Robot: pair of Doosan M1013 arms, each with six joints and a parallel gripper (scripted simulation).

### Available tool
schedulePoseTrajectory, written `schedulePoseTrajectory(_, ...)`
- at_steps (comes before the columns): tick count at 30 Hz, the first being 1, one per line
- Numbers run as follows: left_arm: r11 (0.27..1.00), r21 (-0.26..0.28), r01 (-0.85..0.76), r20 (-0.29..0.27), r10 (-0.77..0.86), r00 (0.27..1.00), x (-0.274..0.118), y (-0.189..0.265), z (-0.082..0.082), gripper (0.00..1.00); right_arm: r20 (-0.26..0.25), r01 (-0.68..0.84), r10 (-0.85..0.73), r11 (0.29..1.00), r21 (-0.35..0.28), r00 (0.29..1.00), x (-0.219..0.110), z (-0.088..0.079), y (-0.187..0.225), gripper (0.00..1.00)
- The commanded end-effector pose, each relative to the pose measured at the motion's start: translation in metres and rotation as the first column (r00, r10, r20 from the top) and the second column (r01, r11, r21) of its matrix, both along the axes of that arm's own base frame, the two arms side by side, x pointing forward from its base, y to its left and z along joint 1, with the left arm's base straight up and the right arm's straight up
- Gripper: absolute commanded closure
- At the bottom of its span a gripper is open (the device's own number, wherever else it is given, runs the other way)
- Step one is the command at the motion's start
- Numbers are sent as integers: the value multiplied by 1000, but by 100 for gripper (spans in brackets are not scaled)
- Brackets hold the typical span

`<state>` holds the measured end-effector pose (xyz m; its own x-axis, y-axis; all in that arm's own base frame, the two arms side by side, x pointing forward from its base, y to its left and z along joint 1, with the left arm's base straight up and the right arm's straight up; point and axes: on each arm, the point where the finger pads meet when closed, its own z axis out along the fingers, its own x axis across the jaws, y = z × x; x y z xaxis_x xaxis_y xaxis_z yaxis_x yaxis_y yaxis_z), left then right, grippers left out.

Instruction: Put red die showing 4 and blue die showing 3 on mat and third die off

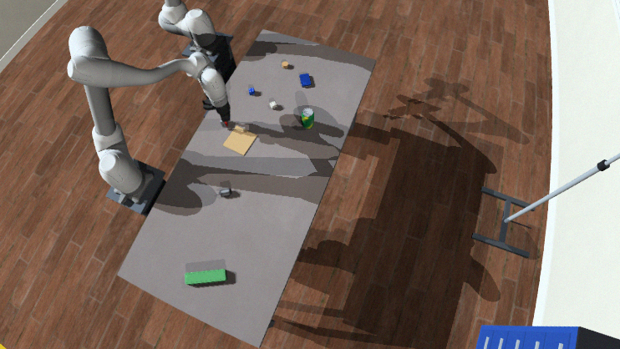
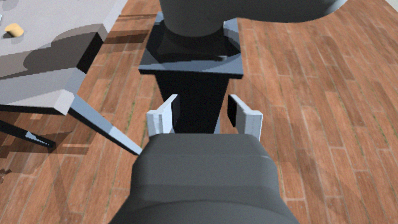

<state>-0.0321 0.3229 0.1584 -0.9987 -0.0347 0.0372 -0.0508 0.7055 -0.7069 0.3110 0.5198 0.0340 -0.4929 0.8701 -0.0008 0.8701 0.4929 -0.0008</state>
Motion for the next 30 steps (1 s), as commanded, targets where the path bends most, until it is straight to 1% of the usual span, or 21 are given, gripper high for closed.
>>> schedulePoseTrajectory(1,1000,1,0,0,0,1000,0,0,0,0,0,0,0,1000,1,1000,0,-5,0,13)
schedulePoseTrajectory(5,1000,1,0,0,0,1000,0,0,0,0,0,0,0,1000,1,1000,0,-11,0,13)
schedulePoseTrajectory(9,1000,1,0,0,0,1000,0,0,0,0,0,0,0,1000,1,1000,0,-14,0,13)
schedulePoseTrajectory(30,1000,1,0,0,0,1000,0,0,0,0,0,0,0,1000,1,1000,0,-14,0,13)
